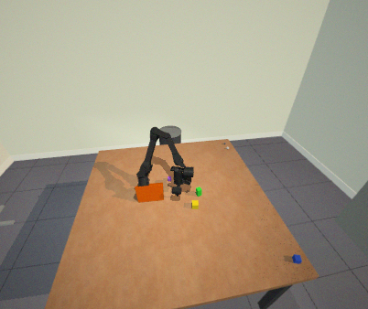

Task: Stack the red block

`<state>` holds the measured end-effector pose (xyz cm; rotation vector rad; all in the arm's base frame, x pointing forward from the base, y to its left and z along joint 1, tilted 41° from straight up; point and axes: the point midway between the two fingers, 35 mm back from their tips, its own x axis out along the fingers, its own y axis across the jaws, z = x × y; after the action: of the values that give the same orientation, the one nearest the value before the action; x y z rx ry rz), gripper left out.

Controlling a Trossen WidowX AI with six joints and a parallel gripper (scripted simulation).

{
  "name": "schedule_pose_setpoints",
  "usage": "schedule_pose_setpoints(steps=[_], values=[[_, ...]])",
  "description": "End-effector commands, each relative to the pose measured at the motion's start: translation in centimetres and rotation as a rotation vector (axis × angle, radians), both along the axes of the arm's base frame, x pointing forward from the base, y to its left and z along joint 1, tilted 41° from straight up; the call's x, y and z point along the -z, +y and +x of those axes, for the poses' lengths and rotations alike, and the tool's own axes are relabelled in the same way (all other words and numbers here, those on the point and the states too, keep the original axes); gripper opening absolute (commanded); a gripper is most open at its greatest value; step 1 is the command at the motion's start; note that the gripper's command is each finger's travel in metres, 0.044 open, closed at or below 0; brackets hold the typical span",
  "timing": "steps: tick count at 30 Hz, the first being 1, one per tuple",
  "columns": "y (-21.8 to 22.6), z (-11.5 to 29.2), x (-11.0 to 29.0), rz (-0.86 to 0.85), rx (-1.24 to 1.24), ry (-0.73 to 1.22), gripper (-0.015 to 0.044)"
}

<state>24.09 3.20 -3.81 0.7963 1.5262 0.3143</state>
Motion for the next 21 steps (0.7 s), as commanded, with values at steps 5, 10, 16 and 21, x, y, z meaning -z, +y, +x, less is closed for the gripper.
schedule_pose_setpoints(steps=[5, 10, 16, 21], values=[[0.96, -0.25, 0.97, 0.008, 0.004, 0.009, 0.0440], [1.23, -0.26, 1.25, 0.009, 0.004, 0.009, 0.0440], [1.23, -0.26, 1.25, 0.009, 0.004, 0.009, 0.0440], [1.23, -0.26, 1.25, 0.009, 0.004, 0.009, 0.0440]])
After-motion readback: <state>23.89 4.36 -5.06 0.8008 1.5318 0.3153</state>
